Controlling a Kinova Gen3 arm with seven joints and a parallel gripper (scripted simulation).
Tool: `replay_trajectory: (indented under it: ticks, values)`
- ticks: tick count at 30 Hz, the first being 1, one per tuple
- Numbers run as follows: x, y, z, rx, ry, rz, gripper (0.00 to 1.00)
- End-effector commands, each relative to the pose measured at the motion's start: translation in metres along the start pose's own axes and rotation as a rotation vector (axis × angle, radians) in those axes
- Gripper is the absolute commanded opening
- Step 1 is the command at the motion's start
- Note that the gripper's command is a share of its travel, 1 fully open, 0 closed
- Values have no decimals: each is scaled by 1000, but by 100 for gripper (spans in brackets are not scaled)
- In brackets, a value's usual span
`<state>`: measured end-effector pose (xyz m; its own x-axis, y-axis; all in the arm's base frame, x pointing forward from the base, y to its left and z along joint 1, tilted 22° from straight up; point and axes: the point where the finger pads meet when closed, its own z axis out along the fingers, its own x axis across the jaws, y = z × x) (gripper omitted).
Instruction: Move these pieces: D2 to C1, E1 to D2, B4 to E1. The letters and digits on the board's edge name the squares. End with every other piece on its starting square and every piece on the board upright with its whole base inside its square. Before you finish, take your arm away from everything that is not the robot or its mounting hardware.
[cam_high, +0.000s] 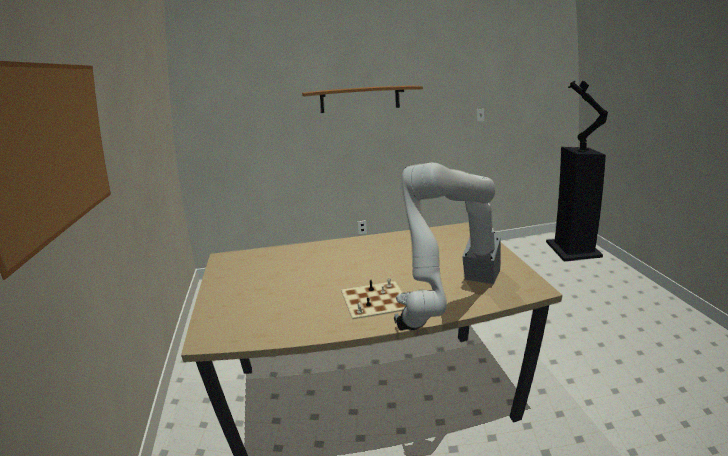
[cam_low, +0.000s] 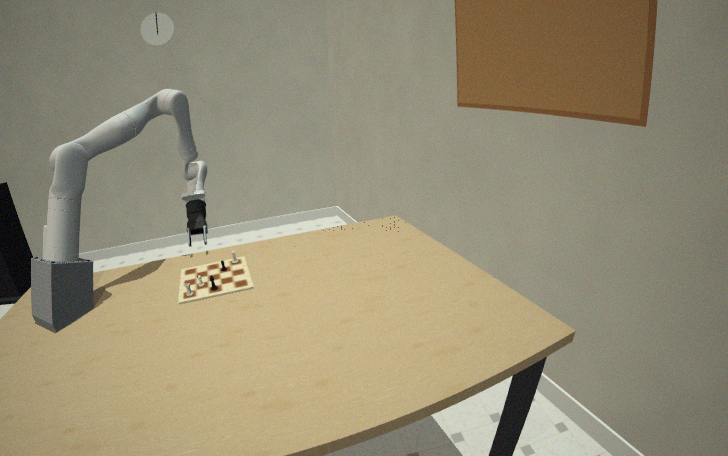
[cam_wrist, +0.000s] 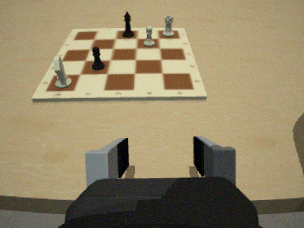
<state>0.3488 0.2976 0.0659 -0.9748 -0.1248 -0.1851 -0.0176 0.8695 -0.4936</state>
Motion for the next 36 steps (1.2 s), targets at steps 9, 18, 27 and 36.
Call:
replay_trajectory:
  ticks: [9, 18, 27, 36]
  values:
    - [0, 0, 2, 19, -10, -6, 100]
    - [0, 0, 3, 32, -17, -8, 100]
    - [-1, 0, 4, 43, -24, -10, 100]
    - [-1, -1, 5, 48, -27, -11, 100]
